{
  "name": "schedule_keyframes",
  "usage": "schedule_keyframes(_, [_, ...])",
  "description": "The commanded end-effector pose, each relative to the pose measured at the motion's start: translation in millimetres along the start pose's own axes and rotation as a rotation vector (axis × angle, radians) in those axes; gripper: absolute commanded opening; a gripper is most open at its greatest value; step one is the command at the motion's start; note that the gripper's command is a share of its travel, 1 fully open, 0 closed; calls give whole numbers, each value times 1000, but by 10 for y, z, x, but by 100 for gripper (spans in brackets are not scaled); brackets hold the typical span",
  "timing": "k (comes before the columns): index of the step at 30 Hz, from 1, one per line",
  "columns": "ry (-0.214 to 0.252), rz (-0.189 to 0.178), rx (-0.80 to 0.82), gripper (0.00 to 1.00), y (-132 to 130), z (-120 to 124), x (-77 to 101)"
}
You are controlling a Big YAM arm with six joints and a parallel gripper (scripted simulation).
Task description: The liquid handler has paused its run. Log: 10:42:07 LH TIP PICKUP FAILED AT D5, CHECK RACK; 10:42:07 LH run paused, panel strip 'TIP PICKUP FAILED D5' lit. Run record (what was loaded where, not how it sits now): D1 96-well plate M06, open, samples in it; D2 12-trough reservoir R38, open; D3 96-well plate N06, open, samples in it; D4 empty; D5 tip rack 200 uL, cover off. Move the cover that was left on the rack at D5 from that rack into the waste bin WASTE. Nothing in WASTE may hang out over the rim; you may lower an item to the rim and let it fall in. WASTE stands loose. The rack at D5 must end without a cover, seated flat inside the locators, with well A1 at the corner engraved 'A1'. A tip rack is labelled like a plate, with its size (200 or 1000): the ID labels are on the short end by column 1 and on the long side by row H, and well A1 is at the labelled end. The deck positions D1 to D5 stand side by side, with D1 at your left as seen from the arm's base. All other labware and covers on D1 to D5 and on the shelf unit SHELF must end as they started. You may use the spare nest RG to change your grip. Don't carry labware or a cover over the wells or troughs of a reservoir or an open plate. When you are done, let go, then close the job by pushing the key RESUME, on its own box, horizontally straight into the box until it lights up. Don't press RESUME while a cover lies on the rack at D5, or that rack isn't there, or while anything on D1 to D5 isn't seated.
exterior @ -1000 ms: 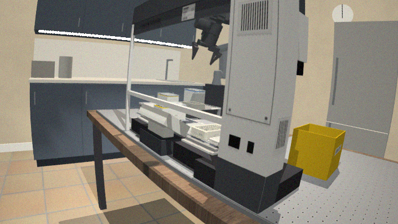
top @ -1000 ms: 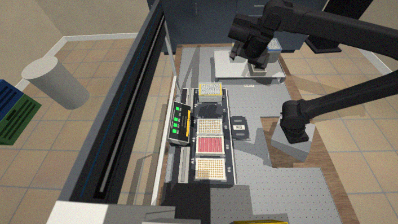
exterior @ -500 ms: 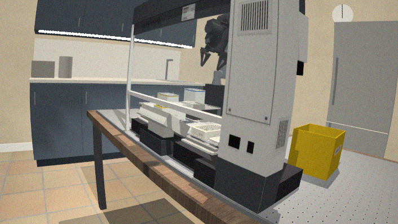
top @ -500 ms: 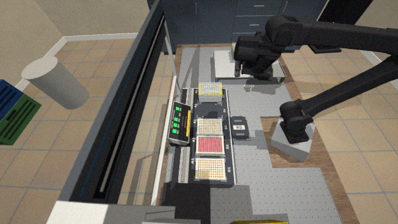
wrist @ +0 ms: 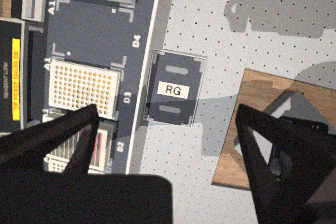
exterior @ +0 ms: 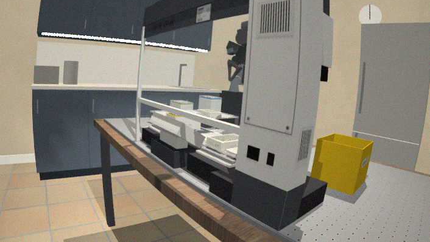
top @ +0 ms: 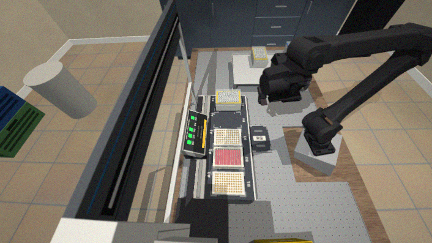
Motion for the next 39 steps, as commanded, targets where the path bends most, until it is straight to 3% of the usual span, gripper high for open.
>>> schedule_keyframes(1, [11, -2, 42, 100, 2, 133, -5])
schedule_keyframes(9, [59, -33, 185, 100, -24, 519, -69])
schedule_keyframes(12, [86, -88, 205, 100, 71, 389, 105])
schedule_keyframes(39, [176, -148, 650, 100, 97, 294, 124])
Point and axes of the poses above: the point where the finger pads meet when closed, its own x axis back along the fingers, its own y axis across the jaws, z = x × y, the point moved 6 cm from there along x, back along the fingers, and after that the axes turned 7 degrees about -x, right-handed, at the moved point
